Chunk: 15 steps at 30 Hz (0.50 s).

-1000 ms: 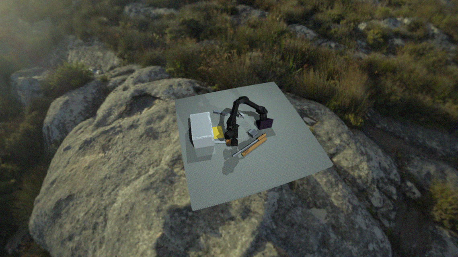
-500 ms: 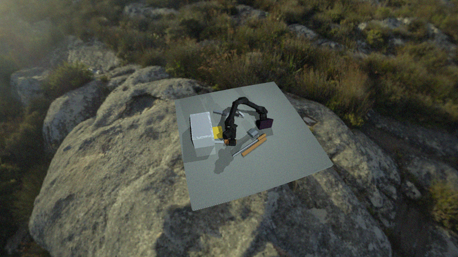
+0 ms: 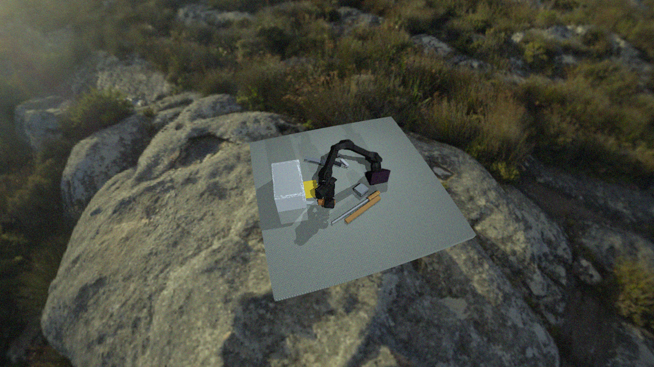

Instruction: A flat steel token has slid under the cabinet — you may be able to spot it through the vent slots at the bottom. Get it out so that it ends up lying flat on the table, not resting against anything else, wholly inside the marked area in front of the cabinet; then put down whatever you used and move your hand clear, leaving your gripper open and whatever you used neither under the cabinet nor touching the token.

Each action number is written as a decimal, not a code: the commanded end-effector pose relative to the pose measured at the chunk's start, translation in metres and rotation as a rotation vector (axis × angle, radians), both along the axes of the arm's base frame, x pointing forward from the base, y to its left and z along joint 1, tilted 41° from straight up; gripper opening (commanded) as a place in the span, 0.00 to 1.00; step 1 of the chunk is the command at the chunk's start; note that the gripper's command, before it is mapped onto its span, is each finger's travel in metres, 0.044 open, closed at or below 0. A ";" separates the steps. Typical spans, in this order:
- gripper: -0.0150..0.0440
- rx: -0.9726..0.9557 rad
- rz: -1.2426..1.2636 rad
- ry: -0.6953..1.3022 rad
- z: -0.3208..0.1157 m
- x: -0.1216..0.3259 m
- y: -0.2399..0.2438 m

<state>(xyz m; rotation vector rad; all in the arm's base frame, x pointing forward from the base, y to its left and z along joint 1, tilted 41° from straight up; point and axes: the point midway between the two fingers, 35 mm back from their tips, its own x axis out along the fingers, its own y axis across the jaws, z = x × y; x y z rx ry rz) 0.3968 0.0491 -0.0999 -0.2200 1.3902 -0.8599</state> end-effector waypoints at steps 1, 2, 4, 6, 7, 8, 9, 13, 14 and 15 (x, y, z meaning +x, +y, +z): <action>0.25 0.003 -0.001 -0.002 0.002 0.007 -0.002; 0.25 0.003 -0.001 -0.002 0.002 0.008 -0.003; 0.25 0.003 -0.001 -0.002 0.002 0.009 -0.003; 0.25 0.003 -0.001 -0.002 0.003 0.011 -0.004; 0.25 0.003 -0.001 -0.002 0.003 0.012 -0.005; 0.25 0.003 -0.001 -0.002 0.003 0.013 -0.005; 0.25 0.003 -0.001 -0.002 0.004 0.014 -0.005; 0.25 0.003 -0.001 -0.003 0.004 0.017 -0.007; 0.25 0.003 -0.001 -0.003 0.004 0.017 -0.007; 0.25 0.003 -0.001 -0.003 0.005 0.017 -0.007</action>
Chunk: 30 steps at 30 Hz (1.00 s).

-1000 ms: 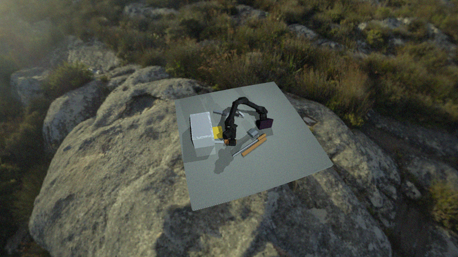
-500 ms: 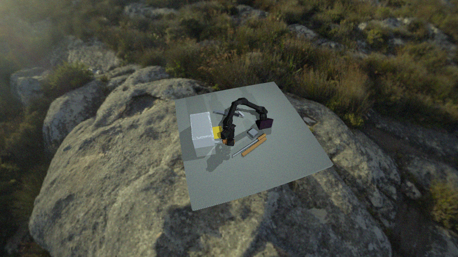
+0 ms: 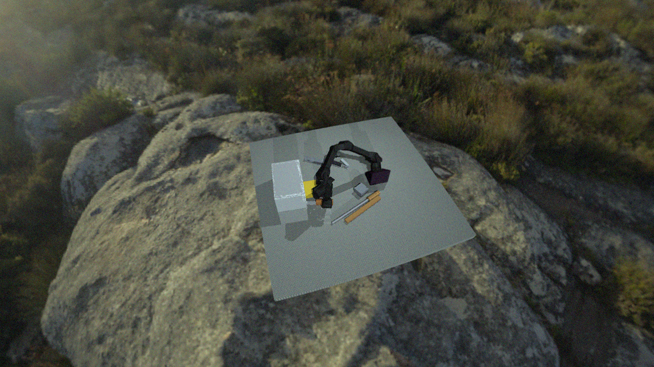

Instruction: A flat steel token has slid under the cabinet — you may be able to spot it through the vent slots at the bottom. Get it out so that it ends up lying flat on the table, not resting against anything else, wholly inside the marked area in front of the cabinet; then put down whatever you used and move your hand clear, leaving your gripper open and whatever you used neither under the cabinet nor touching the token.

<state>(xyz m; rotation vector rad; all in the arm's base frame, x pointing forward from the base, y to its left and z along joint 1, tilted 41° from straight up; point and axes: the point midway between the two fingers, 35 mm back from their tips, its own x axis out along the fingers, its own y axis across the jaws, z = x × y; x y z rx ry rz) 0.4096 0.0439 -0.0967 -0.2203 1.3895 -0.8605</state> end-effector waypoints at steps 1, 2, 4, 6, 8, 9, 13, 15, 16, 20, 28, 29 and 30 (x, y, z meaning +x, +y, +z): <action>0.25 0.003 -0.001 -0.002 0.001 0.004 -0.002; 0.25 0.003 -0.001 -0.002 0.002 0.003 -0.002; 0.25 0.003 -0.001 -0.002 0.002 0.003 -0.004; 0.25 0.003 -0.001 -0.002 0.004 0.002 -0.005; 0.25 0.003 -0.001 -0.002 0.005 0.001 -0.007; 0.25 0.003 -0.001 -0.002 0.005 0.000 -0.008; 0.25 0.002 -0.001 -0.002 0.007 -0.001 -0.011; 0.25 0.002 -0.001 -0.002 0.008 -0.002 -0.012; 0.25 0.002 -0.001 -0.001 0.009 -0.002 -0.013; 0.25 0.002 -0.001 -0.001 0.011 -0.004 -0.016; 0.25 0.002 -0.001 -0.001 0.014 -0.007 -0.021; 0.25 0.002 -0.001 -0.001 0.014 -0.007 -0.021; 0.25 0.002 -0.001 -0.001 0.014 -0.007 -0.021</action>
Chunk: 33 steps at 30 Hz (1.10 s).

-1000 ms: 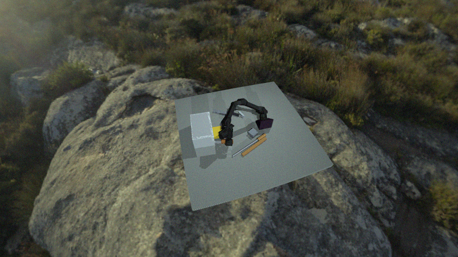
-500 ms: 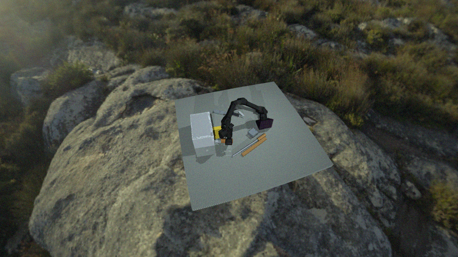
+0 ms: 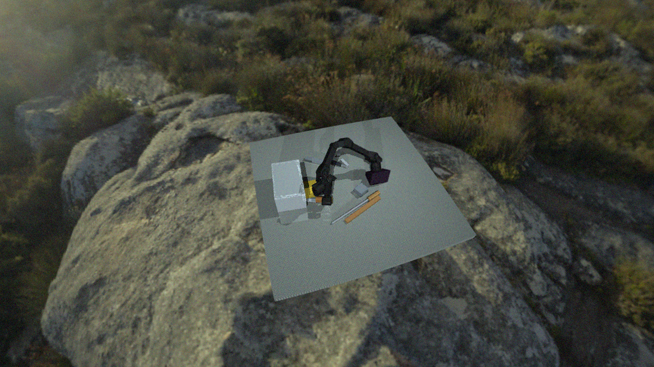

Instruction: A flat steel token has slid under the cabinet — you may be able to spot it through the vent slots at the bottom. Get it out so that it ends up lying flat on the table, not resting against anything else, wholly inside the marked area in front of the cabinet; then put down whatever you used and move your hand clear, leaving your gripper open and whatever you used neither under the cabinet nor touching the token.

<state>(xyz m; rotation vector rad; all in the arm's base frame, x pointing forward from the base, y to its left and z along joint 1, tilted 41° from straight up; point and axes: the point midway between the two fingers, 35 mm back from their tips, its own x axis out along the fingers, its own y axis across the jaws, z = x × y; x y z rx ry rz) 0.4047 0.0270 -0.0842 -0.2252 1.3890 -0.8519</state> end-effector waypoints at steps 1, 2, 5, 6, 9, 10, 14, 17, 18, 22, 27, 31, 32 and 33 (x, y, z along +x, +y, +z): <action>0.25 0.000 -0.009 -0.002 0.002 -0.002 -0.004; 0.25 0.000 -0.009 -0.002 0.002 -0.002 -0.004; 0.25 0.000 -0.009 -0.002 0.002 0.000 -0.004; 0.25 0.000 -0.009 -0.002 0.002 -0.001 -0.004; 0.25 0.000 -0.009 -0.002 0.001 -0.002 -0.003; 0.25 0.000 -0.009 -0.002 0.001 -0.003 -0.002; 0.25 0.000 -0.009 -0.001 0.000 -0.006 -0.001; 0.25 0.000 -0.009 -0.001 -0.001 -0.009 0.001; 0.25 0.000 -0.009 -0.001 -0.001 -0.010 0.001; 0.25 0.000 -0.009 -0.001 -0.003 -0.014 0.002; 0.25 0.001 -0.009 -0.001 -0.004 -0.019 0.004; 0.25 0.001 -0.009 0.000 -0.005 -0.023 0.006; 0.25 0.001 -0.009 0.000 -0.005 -0.024 0.006; 0.25 0.001 -0.009 0.000 -0.006 -0.025 0.007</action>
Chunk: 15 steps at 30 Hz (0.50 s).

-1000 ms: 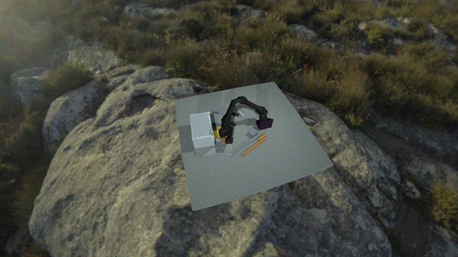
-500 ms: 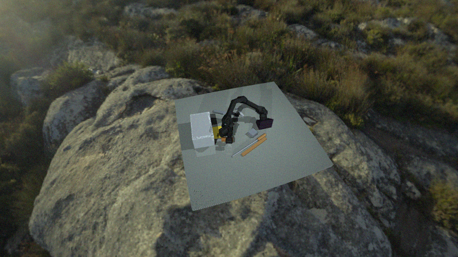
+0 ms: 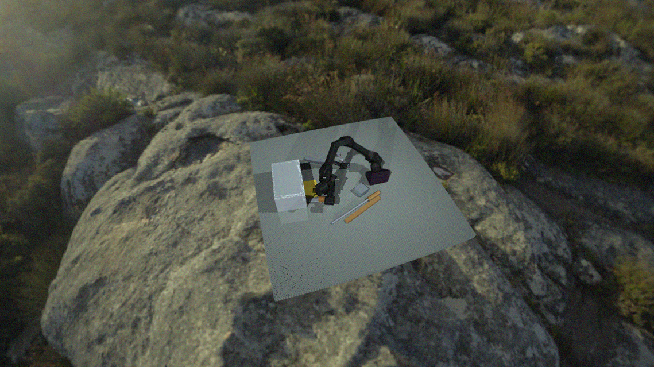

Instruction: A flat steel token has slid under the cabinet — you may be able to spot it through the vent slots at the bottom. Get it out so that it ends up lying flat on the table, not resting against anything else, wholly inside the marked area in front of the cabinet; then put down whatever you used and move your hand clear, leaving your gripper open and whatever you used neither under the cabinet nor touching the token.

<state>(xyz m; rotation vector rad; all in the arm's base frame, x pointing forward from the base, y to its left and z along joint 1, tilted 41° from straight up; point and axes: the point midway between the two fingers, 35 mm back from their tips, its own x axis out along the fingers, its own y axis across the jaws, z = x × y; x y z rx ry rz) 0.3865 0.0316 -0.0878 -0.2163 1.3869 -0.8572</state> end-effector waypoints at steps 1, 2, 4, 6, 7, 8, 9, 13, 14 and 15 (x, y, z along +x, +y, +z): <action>0.25 -0.001 -0.001 0.005 -0.002 -0.008 0.003; 0.25 -0.001 -0.001 0.005 -0.003 -0.009 0.003; 0.25 -0.001 -0.001 0.005 -0.003 -0.011 0.004; 0.25 -0.001 -0.001 0.005 -0.004 -0.013 0.005; 0.25 -0.001 -0.001 0.005 -0.004 -0.014 0.005; 0.25 0.000 -0.001 0.005 -0.005 -0.015 0.006; 0.25 0.000 -0.001 0.005 -0.005 -0.016 0.006; 0.25 0.000 -0.001 0.005 -0.006 -0.021 0.008; 0.25 0.000 -0.001 0.005 -0.006 -0.022 0.008; 0.25 0.000 -0.001 0.006 -0.007 -0.023 0.009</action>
